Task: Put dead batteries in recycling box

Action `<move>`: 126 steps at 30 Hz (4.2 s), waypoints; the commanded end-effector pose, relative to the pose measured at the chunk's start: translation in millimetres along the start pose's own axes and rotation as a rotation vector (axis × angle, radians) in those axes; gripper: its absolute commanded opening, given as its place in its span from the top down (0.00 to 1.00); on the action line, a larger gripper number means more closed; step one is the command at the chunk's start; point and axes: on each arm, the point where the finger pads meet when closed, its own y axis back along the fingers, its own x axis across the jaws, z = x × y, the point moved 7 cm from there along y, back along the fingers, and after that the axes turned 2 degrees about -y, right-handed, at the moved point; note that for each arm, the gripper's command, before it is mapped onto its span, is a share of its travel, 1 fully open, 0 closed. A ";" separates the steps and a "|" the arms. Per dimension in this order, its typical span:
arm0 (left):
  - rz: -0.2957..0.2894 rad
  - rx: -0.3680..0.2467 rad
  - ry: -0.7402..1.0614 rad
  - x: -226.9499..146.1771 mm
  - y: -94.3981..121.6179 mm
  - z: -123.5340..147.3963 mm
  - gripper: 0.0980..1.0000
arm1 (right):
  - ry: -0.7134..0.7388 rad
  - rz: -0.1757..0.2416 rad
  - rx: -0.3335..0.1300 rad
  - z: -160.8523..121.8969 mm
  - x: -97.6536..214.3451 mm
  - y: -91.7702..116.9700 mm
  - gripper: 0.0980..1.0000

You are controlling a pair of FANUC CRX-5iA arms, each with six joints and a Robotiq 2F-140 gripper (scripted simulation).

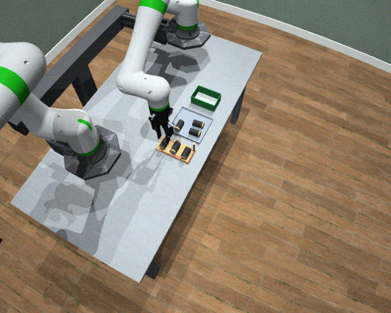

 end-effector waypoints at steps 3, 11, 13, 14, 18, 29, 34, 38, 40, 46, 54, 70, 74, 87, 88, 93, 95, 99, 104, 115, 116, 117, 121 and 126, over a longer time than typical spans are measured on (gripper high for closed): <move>0.001 -0.003 0.000 0.4 1.5 1.0 0.70 | 0.000 0.000 0.002 -0.1 0.1 0.9 0.00; 0.001 -0.003 0.000 0.4 1.5 1.0 0.70 | 0.000 0.000 0.002 -0.1 0.1 0.9 0.00; 0.001 -0.003 0.000 0.4 1.5 1.0 0.70 | 0.000 0.000 0.002 -0.1 0.1 0.9 0.00; 0.001 -0.003 0.000 0.4 1.5 1.0 0.70 | 0.000 0.000 0.002 -0.1 0.1 0.9 0.00; 0.001 -0.003 0.000 0.4 1.5 1.0 0.70 | 0.000 0.000 0.002 -0.1 0.1 0.9 0.00; 0.001 -0.003 0.000 0.4 -16.3 1.0 0.70 | 0.000 0.000 0.002 -0.1 0.1 0.9 0.00; 0.001 -0.003 0.000 0.4 -32.7 1.0 0.70 | 0.000 0.000 0.002 -0.1 0.1 0.9 0.00; 0.001 -0.003 0.000 0.4 -33.5 1.0 0.70 | 0.000 0.000 0.002 -0.1 0.1 0.9 0.00; 0.001 -0.003 0.000 0.4 -34.0 1.0 0.70 | 0.000 0.000 0.002 -0.1 0.1 0.9 0.00; 0.001 -0.003 0.000 0.4 -39.4 1.1 0.70 | 0.000 0.000 0.002 -0.1 0.1 0.9 0.00; 0.001 -0.003 0.000 0.4 -43.5 1.1 0.70 | 0.000 0.000 0.002 -0.1 0.1 0.9 0.00; 0.001 -0.003 0.000 0.4 -43.5 1.1 0.84 | 0.000 0.000 0.002 -0.1 0.1 0.9 0.00; 0.001 -0.003 0.000 0.4 -43.5 1.1 0.84 | 0.000 0.000 0.002 -0.1 0.1 0.9 0.00; 0.001 -0.003 0.000 0.4 -43.5 1.1 0.84 | 0.000 0.000 0.002 -0.1 0.1 0.9 0.00; 0.001 -0.003 0.000 0.4 -43.5 1.1 0.84 | 0.000 0.000 0.002 -0.1 0.1 0.9 0.00; 0.001 -0.003 0.000 0.4 -41.7 1.1 0.84 | 0.000 0.000 0.002 -0.1 0.1 0.9 0.00; 0.001 -0.003 0.000 0.4 -36.8 1.0 0.84 | 0.000 0.000 0.002 -0.1 0.1 0.9 0.00; 0.001 -0.003 0.000 0.4 -19.1 1.0 0.84 | 0.000 0.000 0.002 -0.1 0.1 0.9 0.00; 0.001 -0.003 0.000 0.4 -0.5 1.0 0.84 | 0.000 0.000 0.002 -0.1 0.1 0.9 0.00; 0.001 -0.003 0.000 0.4 13.9 0.9 0.84 | 0.000 0.000 0.002 -0.1 0.1 0.9 0.00; 0.001 -0.003 0.000 0.4 25.2 0.9 0.84 | 0.000 0.000 0.002 -0.1 0.1 0.9 0.00; 0.001 -0.003 0.000 0.4 38.2 0.9 0.84 | 0.000 0.000 0.002 -0.1 0.1 0.9 0.00; 0.001 -0.003 0.000 0.4 64.4 0.8 0.84 | 0.000 0.000 0.002 -0.1 0.1 0.9 0.00; 0.001 -0.003 0.000 0.4 64.4 0.3 0.84 | 0.000 0.000 0.002 -0.1 0.1 0.9 0.00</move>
